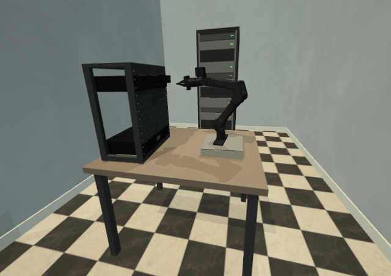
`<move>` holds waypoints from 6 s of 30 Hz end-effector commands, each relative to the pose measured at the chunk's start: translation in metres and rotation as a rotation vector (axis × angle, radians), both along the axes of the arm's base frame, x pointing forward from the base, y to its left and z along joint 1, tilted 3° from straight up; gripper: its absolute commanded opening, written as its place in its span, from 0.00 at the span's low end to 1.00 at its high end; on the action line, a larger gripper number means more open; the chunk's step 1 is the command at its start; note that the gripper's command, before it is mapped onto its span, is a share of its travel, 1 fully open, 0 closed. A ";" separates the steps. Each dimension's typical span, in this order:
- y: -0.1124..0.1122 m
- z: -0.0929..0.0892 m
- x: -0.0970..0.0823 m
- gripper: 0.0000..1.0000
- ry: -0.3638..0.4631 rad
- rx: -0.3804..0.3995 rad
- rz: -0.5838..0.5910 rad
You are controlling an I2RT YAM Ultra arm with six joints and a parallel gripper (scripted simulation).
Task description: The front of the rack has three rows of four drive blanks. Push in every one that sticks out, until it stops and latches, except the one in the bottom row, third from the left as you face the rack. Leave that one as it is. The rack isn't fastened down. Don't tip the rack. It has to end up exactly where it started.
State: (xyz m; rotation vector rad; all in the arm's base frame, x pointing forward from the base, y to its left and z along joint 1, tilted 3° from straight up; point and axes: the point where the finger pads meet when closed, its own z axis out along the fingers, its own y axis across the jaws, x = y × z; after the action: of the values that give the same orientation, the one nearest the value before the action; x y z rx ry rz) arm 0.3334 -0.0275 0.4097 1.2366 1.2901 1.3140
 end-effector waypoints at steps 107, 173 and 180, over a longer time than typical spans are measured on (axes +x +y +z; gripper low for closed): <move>-0.004 0.040 0.070 0.00 -0.093 -0.033 0.073; 0.000 0.041 0.091 0.00 -0.088 -0.031 0.073; 0.001 0.043 0.094 0.00 -0.088 -0.031 0.073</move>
State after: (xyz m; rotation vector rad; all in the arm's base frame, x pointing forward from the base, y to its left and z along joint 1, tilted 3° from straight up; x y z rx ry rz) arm 0.4223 -0.0306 0.4306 1.1732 1.3223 1.3773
